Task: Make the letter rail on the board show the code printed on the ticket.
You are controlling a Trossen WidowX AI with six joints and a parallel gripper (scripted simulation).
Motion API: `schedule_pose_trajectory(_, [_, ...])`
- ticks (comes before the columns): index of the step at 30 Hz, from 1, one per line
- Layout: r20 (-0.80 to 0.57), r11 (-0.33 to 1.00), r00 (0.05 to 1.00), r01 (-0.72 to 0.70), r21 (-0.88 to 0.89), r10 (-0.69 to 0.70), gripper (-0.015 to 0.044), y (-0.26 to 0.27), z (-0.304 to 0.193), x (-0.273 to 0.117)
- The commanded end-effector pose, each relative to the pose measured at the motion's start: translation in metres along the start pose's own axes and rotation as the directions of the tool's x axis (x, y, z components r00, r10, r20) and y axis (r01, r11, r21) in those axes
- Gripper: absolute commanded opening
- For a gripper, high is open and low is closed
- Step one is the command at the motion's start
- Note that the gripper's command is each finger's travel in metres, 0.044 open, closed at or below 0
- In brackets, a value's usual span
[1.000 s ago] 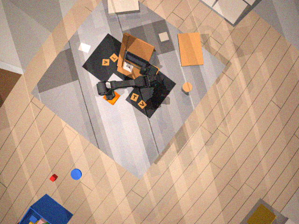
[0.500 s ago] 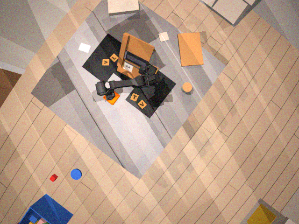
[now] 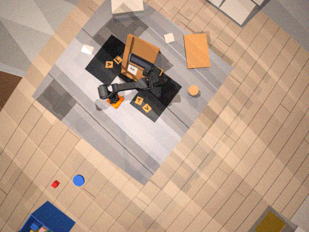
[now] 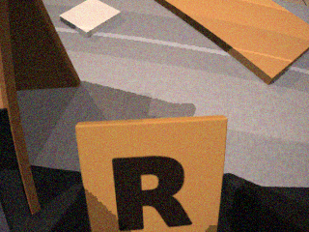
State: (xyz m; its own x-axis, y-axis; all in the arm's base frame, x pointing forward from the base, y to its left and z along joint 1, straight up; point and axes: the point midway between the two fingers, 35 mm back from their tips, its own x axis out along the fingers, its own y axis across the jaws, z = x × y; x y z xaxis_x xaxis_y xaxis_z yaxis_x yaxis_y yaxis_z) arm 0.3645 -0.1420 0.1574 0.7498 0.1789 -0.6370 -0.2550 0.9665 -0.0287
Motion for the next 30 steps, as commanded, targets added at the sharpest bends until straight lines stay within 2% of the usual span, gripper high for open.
schedule_pose_trajectory(1, [0.003, 1.000, 1.000, 0.004, 0.001, -0.004, 0.0000, 0.003, 0.001, -0.001])
schedule_pose_trajectory(30, [0.003, 1.000, 1.000, 0.003, 0.002, -0.003, 0.0000, 0.017, 0.001, -0.001])
